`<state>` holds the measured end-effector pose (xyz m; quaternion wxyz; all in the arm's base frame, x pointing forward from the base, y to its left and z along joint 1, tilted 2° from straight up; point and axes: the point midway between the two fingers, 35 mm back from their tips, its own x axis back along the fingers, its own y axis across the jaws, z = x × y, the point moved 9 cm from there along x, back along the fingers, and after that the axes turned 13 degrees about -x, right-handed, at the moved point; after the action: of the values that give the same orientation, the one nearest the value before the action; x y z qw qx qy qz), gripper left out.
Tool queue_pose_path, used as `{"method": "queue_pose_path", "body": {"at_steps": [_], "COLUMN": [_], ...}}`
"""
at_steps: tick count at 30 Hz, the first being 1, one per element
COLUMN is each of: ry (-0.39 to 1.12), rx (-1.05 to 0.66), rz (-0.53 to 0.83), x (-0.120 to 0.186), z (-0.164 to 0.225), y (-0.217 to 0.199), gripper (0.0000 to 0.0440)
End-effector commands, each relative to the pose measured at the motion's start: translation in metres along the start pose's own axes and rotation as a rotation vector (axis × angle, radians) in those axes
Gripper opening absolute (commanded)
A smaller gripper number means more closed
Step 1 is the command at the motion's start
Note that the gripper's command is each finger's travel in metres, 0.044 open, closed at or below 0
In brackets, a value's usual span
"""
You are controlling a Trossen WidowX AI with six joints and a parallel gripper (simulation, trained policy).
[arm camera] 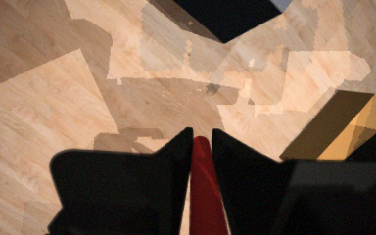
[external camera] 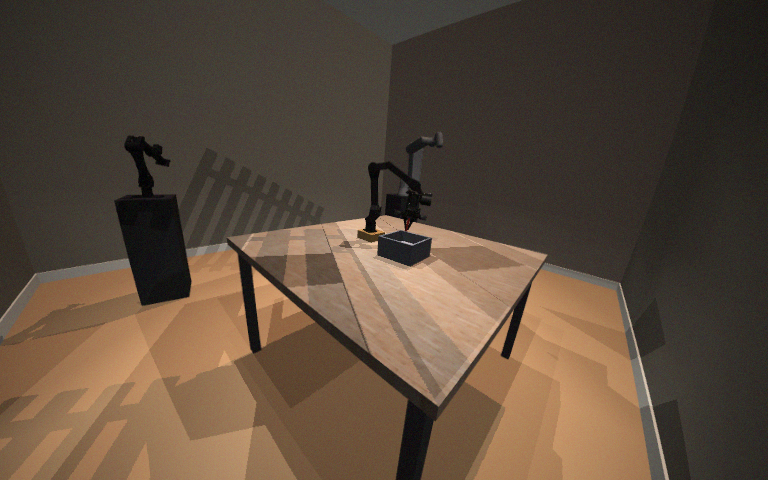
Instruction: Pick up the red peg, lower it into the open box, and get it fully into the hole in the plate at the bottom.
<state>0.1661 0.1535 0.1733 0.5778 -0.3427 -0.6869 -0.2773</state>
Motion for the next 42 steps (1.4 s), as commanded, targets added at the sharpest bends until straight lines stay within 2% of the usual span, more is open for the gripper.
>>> {"method": "queue_pose_path", "body": {"at_steps": [1, 9, 20, 31, 42], "ry": [-0.017, -0.059, -0.117, -0.157, -0.151], "rx": [-0.022, -0.119, -0.239, -0.301, -0.284], "rz": [-0.018, -0.048, -0.081, -0.082, -0.068], "x": [0.011, 0.028, 0.035, 0.025, 0.002], "z": [-0.007, -0.032, -0.078, -0.127, -0.173], "y": [0.002, 0.010, 0.023, 0.029, 0.032], "gripper": [0.0000, 0.0000, 0.0000, 0.0000, 0.0000]}}
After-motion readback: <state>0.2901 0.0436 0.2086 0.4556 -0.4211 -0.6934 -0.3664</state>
